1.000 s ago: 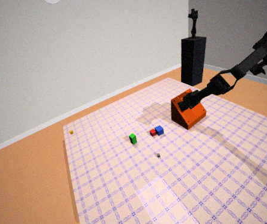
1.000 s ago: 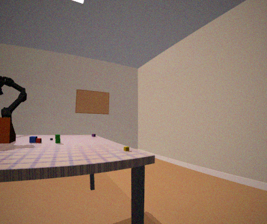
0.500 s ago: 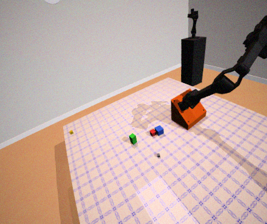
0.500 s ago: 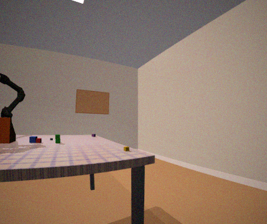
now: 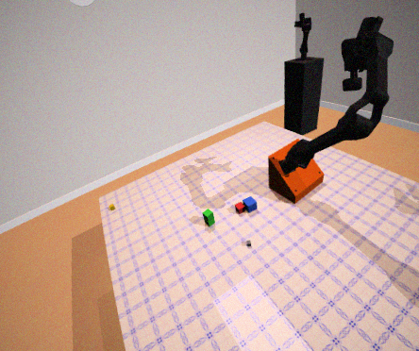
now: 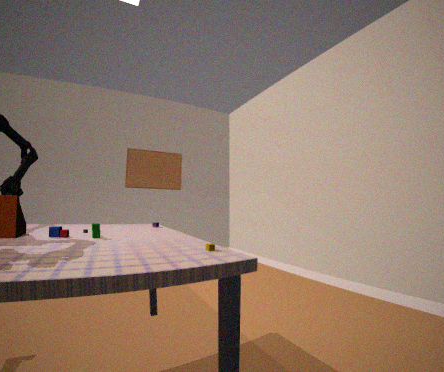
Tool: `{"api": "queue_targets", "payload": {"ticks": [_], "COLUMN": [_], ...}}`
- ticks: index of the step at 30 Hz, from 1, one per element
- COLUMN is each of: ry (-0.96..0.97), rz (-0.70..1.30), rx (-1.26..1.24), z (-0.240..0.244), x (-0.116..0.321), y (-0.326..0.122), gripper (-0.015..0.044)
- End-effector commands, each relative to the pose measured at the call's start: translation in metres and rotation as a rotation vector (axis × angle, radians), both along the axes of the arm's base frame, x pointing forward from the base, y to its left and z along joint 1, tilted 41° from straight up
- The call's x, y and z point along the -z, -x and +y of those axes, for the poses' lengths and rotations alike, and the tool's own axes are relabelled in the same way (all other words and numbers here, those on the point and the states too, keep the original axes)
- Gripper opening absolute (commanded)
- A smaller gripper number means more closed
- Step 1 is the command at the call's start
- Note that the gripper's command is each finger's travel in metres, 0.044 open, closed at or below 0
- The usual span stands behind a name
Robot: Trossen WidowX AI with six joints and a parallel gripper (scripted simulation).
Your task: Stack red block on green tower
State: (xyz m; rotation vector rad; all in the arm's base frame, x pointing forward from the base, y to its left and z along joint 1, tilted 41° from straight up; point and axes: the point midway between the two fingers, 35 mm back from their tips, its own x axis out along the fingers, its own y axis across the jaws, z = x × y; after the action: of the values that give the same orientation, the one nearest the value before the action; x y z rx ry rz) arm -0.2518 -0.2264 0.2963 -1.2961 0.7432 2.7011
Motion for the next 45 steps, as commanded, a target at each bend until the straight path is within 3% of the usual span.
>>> {"api": "queue_targets", "payload": {"ticks": [1,10,25,35,45], "ry": [-0.074,-0.165,-0.405,-0.561,-0.711], "rz": [-0.057,-0.102,-0.204,-0.265,-0.324], "rx": [-0.228,-0.552,-1.267,-1.745,-2.214], "z": [-0.038,-0.077,-0.119,-0.099,-0.043], "x": [0.026,0.054,0.132,0.184,0.229], "y": [-0.032,-0.09,-0.239,-0.342,-0.429], "gripper": [0.044,0.044,0.044,0.044,0.044]}}
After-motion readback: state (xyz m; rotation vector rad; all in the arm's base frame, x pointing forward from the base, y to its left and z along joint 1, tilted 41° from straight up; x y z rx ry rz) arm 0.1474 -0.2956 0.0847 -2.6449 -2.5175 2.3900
